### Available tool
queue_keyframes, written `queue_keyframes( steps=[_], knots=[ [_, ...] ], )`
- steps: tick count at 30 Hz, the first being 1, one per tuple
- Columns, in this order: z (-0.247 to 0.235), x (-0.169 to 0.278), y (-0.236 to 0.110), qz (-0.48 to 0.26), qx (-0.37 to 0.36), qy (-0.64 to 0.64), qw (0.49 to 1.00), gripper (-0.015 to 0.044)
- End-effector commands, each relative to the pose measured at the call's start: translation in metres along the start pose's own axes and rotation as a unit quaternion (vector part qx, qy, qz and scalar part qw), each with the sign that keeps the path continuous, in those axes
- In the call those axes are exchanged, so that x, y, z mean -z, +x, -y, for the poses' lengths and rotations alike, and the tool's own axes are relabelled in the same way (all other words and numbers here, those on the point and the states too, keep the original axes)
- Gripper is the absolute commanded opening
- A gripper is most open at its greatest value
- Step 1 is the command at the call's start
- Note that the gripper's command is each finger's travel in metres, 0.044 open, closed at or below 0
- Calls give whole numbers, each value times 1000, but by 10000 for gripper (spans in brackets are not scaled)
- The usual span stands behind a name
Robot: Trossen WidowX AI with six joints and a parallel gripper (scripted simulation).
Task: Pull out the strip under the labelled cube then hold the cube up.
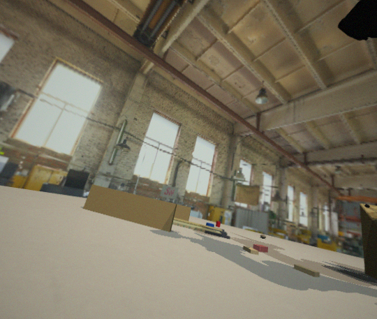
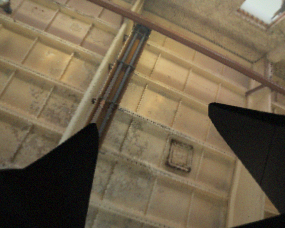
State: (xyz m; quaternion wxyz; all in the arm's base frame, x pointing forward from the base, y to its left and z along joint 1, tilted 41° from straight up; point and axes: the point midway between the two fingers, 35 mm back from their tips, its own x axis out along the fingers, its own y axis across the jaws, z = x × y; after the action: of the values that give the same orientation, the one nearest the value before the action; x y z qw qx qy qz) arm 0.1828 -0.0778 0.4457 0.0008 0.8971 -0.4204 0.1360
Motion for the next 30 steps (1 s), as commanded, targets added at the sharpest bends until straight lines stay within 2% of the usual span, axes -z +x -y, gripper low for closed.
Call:
queue_keyframes(
  steps=[1, 3, 6, 10, 14, 22, 30],
  knots=[
    [2, -1, 1, -2, 3, -10, 1000, 400],
    [21, -8, 6, -16, 31, -91, 995, 400],
    [63, -34, 17, -48, 95, -272, 957, 400],
    [108, -84, 29, -88, 182, -480, 854, 400],
    [134, -135, 35, -123, 255, -610, 740, 400],
    [152, -235, 29, -204, 386, -743, 508, 400],
    [137, -330, -2, -330, 499, -744, 298, 400]
  ],
)
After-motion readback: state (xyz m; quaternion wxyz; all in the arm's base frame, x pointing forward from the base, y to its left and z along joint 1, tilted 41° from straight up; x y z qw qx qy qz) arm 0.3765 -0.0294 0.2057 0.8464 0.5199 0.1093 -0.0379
